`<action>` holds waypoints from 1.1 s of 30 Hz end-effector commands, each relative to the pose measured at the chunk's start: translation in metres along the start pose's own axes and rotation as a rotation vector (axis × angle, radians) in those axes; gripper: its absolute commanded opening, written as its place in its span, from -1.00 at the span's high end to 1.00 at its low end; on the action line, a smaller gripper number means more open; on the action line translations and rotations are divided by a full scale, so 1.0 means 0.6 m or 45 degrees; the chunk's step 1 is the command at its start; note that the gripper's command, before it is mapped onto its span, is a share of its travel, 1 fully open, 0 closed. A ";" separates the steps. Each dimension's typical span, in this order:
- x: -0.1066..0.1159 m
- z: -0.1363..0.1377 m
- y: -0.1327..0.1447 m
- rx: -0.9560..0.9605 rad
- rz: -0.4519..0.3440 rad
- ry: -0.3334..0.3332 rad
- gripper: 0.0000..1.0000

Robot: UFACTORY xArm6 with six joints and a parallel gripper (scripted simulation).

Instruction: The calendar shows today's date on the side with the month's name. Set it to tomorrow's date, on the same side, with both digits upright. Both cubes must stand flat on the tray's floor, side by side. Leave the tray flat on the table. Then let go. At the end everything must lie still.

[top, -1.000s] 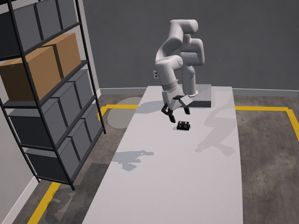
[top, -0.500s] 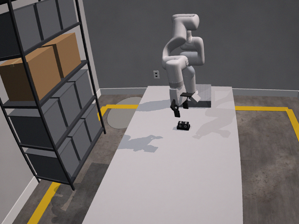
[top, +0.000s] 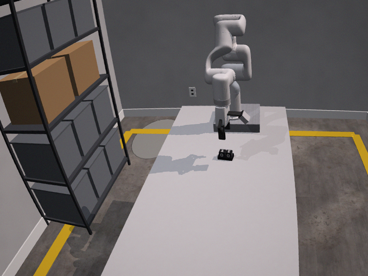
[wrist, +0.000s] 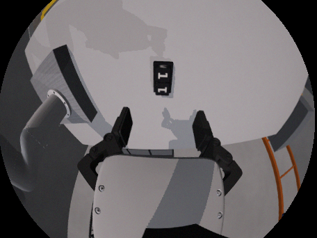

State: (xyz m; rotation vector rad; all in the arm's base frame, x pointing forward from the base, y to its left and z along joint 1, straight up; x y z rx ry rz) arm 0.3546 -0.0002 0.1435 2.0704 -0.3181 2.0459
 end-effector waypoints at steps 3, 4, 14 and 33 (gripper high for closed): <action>0.002 -0.001 0.001 0.005 0.000 0.007 -1.00; 0.002 -0.001 0.001 0.005 0.000 0.007 -1.00; -0.001 -0.054 0.059 -0.153 -0.002 0.008 -1.00; -0.050 -0.177 0.152 -0.493 -0.005 0.009 -1.00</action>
Point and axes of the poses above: the point where the finger pads meet when closed, its own x axis back along the fingers, its own z axis across the jaws, y = z × x, the point moved 5 cm from there along x, back along the fingers, and after that the axes turned 11 degrees about -x, right-handed, at the moved point
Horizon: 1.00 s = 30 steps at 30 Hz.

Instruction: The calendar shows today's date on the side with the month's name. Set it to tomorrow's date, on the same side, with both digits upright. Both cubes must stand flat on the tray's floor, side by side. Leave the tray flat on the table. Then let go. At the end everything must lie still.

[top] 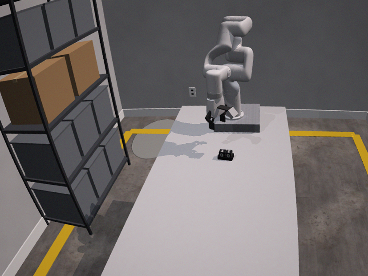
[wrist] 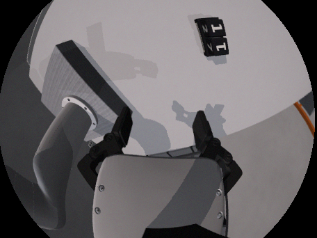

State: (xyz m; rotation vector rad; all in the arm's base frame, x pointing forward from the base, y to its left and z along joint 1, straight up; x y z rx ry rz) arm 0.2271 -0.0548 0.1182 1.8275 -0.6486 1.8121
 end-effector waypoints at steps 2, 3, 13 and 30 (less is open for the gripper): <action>-0.017 -0.001 0.003 -0.002 0.002 0.003 -1.00; -0.023 -0.001 0.003 -0.002 0.002 0.003 -1.00; -0.078 -0.002 0.004 -0.002 0.002 0.003 -1.00; -0.107 -0.002 0.005 -0.002 0.002 0.003 -1.00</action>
Point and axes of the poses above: the point where the finger pads meet when closed, its own x axis back along the fingers, its own z axis across the jaws, y = z × x, the point moved 5 cm from there along x, back along the fingers, and after that the axes turned 11 degrees about -x, right-handed, at the moved point
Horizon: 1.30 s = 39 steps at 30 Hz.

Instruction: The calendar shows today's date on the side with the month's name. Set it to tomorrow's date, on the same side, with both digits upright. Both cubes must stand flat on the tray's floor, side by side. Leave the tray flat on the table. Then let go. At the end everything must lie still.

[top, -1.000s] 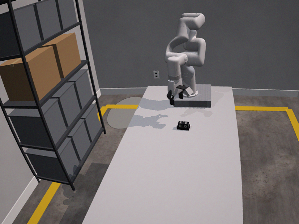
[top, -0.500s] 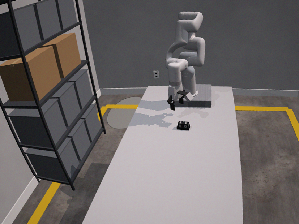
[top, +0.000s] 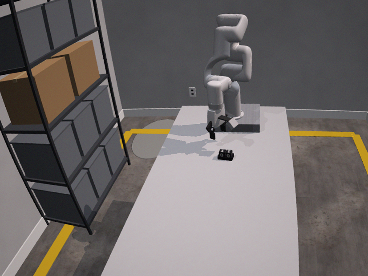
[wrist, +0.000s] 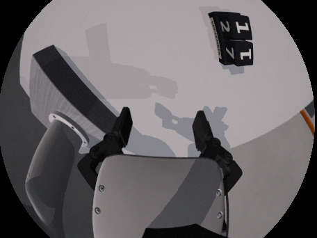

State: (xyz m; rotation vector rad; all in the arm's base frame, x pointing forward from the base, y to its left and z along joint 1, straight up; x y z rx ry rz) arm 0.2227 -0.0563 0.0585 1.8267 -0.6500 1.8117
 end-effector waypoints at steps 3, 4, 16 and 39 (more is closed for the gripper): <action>-0.022 0.002 -0.001 0.000 0.001 0.003 -1.00; -0.027 0.002 -0.001 0.000 0.001 0.003 -1.00; -0.052 0.002 -0.001 0.000 0.001 0.003 -1.00; -0.052 0.002 -0.001 0.000 0.001 0.003 -1.00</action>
Point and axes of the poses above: the point where the finger pads meet when closed, its own x axis back along the fingers, its own z axis across the jaws, y = z × x, the point moved 5 cm from there along x, back along the fingers, and after that the axes turned 11 degrees about -x, right-handed, at the moved point
